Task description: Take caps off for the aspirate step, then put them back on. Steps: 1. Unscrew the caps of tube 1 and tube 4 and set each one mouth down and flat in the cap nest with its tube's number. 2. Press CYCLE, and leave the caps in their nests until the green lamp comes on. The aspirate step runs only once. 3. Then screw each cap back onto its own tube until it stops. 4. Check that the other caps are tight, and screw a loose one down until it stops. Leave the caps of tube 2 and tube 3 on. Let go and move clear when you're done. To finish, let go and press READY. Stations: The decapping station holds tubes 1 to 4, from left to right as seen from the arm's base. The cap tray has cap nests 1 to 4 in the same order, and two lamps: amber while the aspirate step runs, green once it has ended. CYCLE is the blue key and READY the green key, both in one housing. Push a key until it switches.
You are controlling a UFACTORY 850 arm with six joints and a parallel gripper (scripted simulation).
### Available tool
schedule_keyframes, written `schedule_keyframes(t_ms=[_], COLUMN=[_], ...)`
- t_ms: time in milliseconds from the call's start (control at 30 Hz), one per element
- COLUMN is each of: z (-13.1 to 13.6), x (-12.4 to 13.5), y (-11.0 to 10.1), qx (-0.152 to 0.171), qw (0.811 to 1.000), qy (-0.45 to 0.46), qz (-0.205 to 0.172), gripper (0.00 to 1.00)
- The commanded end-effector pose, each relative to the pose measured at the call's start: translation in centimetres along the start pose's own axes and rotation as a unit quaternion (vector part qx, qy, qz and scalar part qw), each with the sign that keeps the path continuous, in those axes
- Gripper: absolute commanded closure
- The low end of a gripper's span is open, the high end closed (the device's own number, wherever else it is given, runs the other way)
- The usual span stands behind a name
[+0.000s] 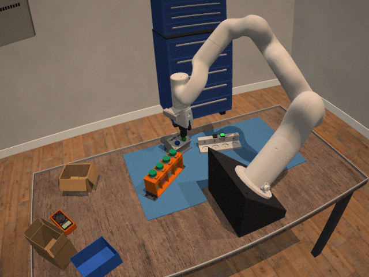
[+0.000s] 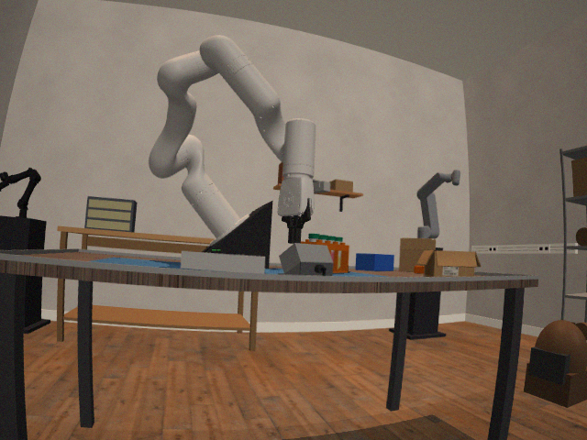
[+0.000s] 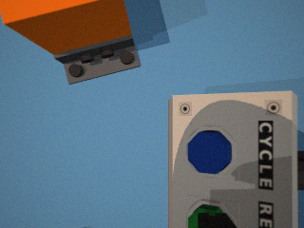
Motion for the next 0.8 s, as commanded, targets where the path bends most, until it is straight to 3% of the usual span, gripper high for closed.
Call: schedule_keyframes(t_ms=[0,767], z=[0.12,0.12], x=[0.05,0.05], y=[0.15,0.53], qx=[0.001,0.001], qw=[1.000,1.000], qy=[0.001,0.001], qz=[0.000,0.000], gripper=[1.00,1.00])
Point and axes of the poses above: the point where the finger pads meet when closed, its own y axis out along the fingers, its own z axis across the jaws, x = y × z, the point moved 6 cm from there along -y, back along the fingers, and after that the axes turned 12 degrees about -y, right-handed, at the moved point
